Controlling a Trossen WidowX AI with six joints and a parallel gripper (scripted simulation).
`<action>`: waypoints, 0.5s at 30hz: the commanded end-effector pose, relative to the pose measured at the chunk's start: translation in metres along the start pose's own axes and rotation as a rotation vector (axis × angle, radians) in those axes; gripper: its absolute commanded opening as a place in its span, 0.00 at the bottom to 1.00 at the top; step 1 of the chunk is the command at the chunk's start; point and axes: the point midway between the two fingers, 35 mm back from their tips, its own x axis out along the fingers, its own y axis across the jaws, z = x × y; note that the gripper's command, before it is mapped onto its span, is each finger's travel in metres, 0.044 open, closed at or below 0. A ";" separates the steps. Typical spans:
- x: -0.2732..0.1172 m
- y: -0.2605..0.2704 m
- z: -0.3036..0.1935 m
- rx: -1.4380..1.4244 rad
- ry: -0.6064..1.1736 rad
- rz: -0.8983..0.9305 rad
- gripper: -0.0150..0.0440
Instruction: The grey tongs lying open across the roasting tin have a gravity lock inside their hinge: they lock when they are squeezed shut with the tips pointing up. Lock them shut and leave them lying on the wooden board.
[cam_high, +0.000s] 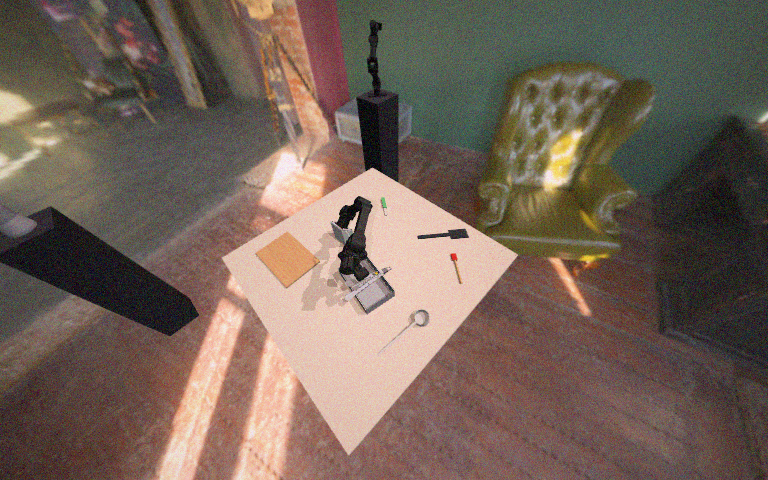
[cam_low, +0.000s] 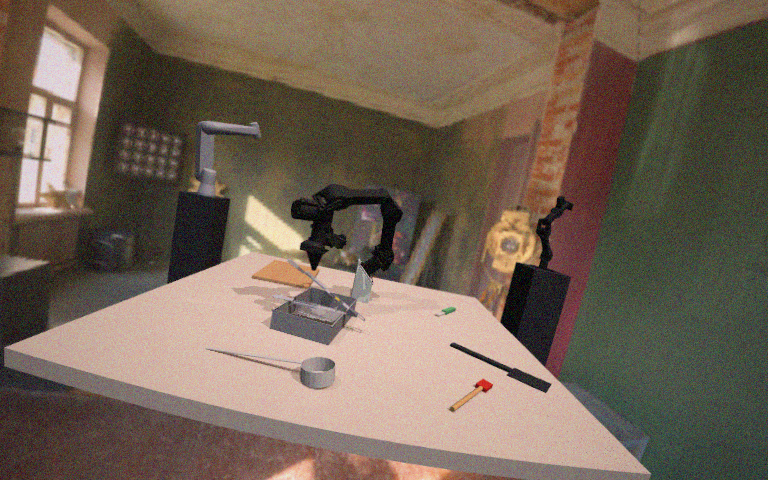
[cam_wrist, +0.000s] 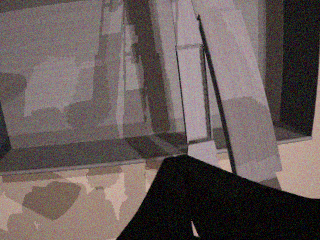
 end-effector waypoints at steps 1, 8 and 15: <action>0.000 0.000 -0.001 -0.005 0.005 0.001 0.00; 0.010 -0.001 -0.001 -0.005 0.005 0.001 0.00; 0.022 -0.002 -0.001 -0.005 0.005 0.000 0.00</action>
